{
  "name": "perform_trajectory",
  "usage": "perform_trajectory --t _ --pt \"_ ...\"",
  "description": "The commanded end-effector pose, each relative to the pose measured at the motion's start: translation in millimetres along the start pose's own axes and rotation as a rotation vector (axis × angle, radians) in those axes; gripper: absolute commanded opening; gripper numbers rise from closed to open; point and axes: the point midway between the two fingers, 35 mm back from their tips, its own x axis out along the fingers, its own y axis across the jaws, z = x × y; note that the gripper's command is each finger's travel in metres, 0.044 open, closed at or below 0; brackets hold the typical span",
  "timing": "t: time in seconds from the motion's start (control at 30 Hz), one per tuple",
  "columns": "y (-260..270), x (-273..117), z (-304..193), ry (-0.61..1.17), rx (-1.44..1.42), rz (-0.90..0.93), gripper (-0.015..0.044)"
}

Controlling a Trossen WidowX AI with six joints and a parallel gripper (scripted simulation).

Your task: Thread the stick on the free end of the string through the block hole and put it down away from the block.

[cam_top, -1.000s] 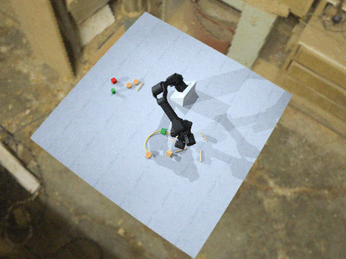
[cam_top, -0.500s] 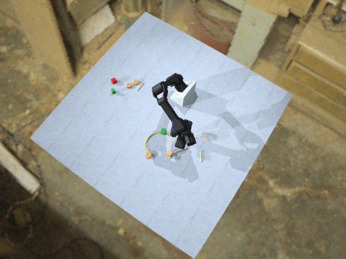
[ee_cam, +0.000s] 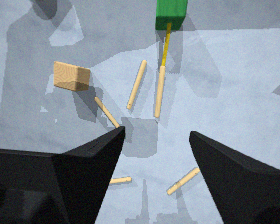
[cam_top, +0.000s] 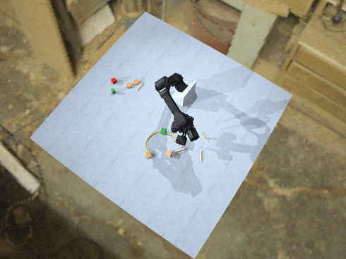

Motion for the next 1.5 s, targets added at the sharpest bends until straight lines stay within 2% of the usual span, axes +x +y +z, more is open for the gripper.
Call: perform_trajectory --t 0.0,0.07,0.13,1.47 --pt "-0.1 -1.3 -0.5 -0.001 -0.003 0.001 0.0394" --pt "0.8 -16.8 0.9 0.0 -0.001 0.0 0.044" --pt "0.9 -25.1 1.9 0.001 0.0 0.0 0.044" --pt "1.0 -23.7 -0.1 -0.002 -0.008 0.011 0.044"
